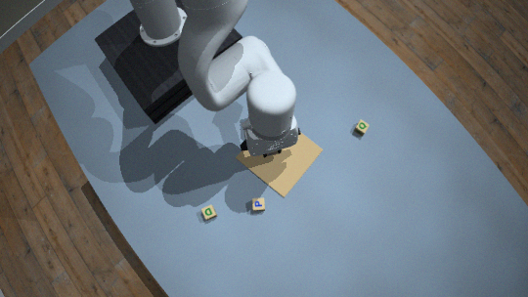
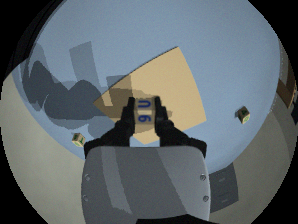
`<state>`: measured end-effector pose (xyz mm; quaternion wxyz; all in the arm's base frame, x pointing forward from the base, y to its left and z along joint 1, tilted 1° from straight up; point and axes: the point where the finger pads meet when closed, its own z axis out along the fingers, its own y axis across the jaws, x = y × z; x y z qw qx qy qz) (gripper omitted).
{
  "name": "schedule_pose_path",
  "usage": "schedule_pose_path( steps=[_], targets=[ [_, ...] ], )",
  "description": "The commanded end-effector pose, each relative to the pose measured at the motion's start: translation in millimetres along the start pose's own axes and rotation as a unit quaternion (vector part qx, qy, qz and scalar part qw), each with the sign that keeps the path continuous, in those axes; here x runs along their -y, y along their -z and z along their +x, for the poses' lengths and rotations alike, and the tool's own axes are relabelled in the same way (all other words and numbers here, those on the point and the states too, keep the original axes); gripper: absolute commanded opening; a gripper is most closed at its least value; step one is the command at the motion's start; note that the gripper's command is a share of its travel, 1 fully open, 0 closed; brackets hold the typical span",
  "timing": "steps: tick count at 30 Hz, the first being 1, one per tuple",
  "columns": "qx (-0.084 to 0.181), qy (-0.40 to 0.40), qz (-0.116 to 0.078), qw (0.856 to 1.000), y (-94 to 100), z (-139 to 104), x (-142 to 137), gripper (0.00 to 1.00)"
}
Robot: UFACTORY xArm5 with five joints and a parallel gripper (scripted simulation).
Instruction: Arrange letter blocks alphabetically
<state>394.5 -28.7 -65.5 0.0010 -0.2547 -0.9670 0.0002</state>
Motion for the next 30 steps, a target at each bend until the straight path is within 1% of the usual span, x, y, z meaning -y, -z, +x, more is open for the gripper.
schedule_pose_path(
  steps=[1, 13, 16, 19, 23, 25, 30],
  targets=[
    [0.001, 0.0, -0.001, 1.0, 0.9, -1.1, -0.5, 0.21],
    [0.001, 0.0, -0.001, 1.0, 0.9, -1.1, -0.5, 0.21],
    [0.001, 0.0, -0.001, 1.0, 4.2, -1.2, -0.5, 0.21],
    [0.001, 0.0, -0.001, 1.0, 15.1, -1.2, -0.4, 0.21],
    [0.001, 0.0, -0.001, 1.0, 40.9, -1.3, -0.1, 0.21],
    [0.001, 0.0, -0.001, 1.0, 40.9, -1.3, -0.1, 0.21],
    [0.001, 0.0, -0.001, 1.0, 78.0, -1.5, 0.3, 0.21]
  ],
)
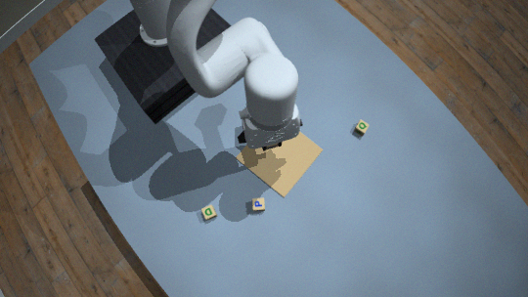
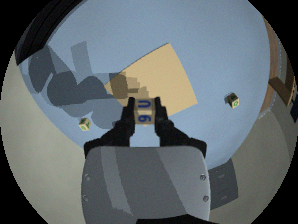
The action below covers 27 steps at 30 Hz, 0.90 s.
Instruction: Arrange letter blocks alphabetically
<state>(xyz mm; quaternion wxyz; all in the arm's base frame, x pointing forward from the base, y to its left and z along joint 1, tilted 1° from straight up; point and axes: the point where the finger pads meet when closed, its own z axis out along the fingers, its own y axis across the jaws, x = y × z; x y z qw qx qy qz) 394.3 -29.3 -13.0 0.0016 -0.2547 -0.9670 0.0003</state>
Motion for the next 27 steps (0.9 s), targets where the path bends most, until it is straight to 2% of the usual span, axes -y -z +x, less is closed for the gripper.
schedule_pose_path(
  steps=[1, 6, 18, 27],
  targets=[
    [0.002, 0.0, -0.001, 1.0, 31.5, -1.5, -0.3, 0.21],
    [0.002, 0.0, -0.001, 1.0, 46.9, -1.5, -0.1, 0.21],
    [0.002, 0.003, -0.001, 1.0, 47.4, -2.8, 1.2, 0.21],
    [0.001, 0.128, 0.0, 0.992, 45.2, -46.7, 55.2, 0.21]
  ],
)
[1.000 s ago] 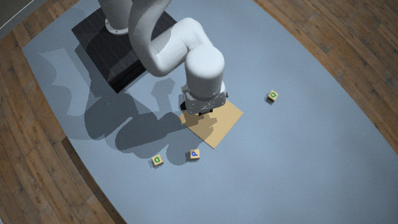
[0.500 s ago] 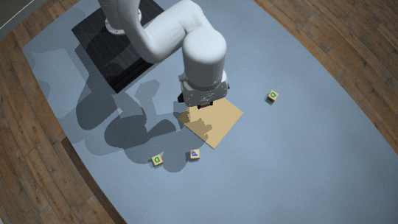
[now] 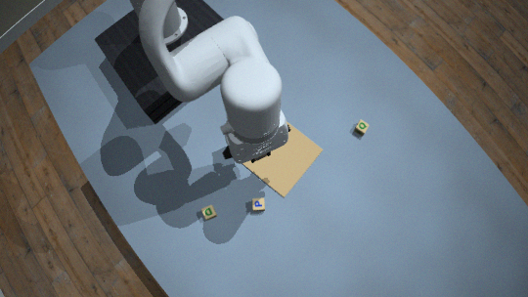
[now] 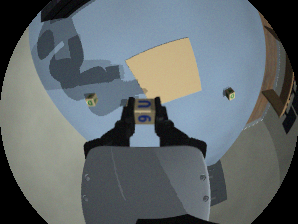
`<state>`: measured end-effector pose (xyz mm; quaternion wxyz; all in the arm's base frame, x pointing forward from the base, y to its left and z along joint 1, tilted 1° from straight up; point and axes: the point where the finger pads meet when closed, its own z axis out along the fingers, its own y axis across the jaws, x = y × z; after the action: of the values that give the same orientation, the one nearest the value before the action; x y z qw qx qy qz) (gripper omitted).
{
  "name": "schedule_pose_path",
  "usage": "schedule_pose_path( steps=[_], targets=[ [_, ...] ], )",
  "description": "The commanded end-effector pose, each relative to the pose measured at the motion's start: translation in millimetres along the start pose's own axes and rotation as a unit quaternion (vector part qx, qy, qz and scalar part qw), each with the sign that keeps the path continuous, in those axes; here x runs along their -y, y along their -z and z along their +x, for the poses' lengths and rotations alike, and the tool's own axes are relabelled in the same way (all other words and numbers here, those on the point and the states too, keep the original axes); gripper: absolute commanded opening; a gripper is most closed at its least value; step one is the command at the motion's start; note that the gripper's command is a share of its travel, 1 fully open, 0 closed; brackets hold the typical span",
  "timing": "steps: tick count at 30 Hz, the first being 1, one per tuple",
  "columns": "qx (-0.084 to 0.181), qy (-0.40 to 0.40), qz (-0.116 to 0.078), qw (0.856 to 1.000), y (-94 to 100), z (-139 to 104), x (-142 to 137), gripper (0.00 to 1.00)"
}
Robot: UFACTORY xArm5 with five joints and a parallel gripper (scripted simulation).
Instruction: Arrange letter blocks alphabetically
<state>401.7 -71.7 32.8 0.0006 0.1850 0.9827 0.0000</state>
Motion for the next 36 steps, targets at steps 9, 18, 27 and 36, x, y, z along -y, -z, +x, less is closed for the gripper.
schedule_pose_path(
  steps=[9, 18, 27, 36],
  targets=[
    [-0.001, 0.137, 0.0, 0.991, -2.8, -33.8, 67.3, 0.21],
    [-0.001, 0.137, 0.0, 0.991, -2.8, -33.9, 67.6, 0.21],
    [-0.001, 0.137, 0.0, 0.991, -6.5, -33.8, 67.5, 0.21],
    [-0.002, 0.137, 0.0, 0.991, -28.7, -33.8, 67.4, 0.21]
  ],
)
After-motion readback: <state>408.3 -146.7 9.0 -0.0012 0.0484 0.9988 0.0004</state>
